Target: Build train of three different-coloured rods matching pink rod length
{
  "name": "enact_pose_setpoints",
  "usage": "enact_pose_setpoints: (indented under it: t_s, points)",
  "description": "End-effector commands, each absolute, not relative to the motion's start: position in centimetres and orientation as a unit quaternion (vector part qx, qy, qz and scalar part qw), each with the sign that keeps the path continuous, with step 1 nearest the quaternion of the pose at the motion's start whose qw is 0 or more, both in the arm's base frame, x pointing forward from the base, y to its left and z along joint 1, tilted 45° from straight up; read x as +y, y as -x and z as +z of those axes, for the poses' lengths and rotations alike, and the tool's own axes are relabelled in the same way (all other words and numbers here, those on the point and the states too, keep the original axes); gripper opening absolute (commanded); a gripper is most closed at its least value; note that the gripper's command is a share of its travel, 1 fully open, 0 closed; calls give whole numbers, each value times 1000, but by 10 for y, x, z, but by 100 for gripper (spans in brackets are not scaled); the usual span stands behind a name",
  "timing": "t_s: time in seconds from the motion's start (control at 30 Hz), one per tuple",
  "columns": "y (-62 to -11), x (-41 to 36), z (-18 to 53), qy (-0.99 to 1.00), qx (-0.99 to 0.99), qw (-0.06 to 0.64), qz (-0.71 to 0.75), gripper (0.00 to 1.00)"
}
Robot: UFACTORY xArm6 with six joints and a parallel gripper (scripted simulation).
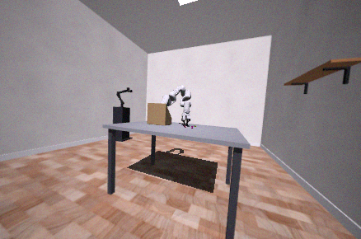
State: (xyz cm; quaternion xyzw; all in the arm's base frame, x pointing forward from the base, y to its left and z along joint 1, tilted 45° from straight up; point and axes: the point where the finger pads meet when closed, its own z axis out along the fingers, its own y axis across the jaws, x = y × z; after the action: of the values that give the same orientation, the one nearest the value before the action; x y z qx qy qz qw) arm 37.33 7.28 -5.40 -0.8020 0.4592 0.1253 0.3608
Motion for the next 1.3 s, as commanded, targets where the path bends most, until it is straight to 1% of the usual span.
enact_pose_setpoints:
  t_s: [0.0,0.3,0.93,1.23,1.27]
  points:
    - [-374,72,-54,802,459,361,124,24]
    - [-373,68,-50,802,459,361,124,24]
    - [-363,15,5,802,459,361,124,24]
    - [-362,10,10,802,459,361,124,24]
    - [-362,10,10,802,459,361,124,100]
